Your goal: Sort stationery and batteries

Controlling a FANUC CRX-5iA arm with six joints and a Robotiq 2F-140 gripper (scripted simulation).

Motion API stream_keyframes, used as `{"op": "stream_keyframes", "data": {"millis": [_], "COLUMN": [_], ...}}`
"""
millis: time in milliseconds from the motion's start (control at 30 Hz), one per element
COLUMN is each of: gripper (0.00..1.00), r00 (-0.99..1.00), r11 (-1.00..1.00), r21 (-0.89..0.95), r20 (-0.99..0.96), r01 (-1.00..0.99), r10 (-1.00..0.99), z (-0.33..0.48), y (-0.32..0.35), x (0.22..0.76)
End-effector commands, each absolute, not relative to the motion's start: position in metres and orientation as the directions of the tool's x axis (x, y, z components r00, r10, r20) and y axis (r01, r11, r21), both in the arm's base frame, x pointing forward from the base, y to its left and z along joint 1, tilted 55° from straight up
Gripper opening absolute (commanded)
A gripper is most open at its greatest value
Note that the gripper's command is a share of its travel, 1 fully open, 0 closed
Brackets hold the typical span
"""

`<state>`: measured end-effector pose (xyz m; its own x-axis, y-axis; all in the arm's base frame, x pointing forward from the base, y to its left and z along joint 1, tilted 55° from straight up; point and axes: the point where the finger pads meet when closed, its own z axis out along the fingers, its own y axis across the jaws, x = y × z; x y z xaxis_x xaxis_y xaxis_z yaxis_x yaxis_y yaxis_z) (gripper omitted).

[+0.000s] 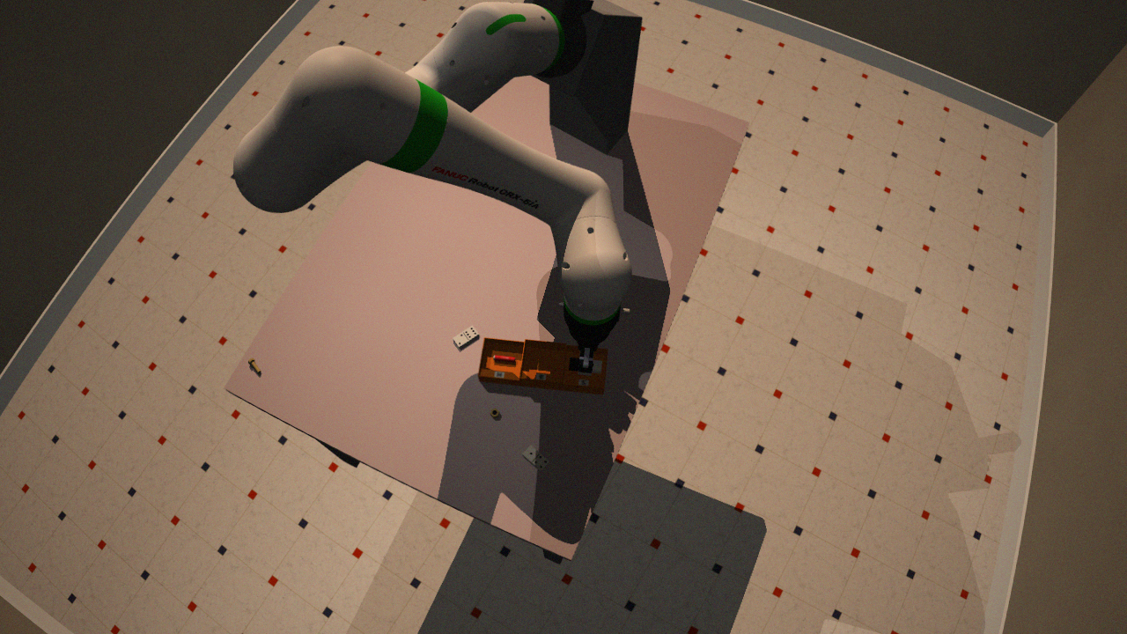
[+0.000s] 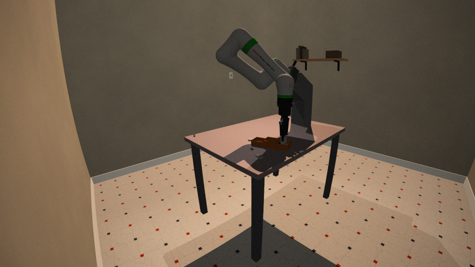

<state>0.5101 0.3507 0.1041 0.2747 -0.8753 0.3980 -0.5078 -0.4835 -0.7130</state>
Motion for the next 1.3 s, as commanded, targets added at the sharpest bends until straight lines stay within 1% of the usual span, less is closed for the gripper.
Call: {"op": "stream_keyframes", "data": {"millis": [0, 233, 267, 833, 1267], "gripper": [0.20, 0.20, 0.26, 0.26, 0.26], "r00": [0.275, 0.275, 0.275, 0.275, 0.275], "r11": [-0.483, -0.483, -0.483, -0.483, -0.483], "r21": [-0.713, -0.713, -0.713, -0.713, -0.713], "r20": [0.398, 0.398, 0.398, 0.398, 0.398], "r01": [-0.508, -0.508, -0.508, -0.508, -0.508], "r10": [-0.875, -0.875, -0.875, -0.875, -0.875], "z": [0.104, 0.104, 0.104, 0.104, 0.113], "y": [0.351, 0.351, 0.351, 0.351, 0.351], "x": [0.510, 0.510, 0.510, 0.510, 0.498]}}
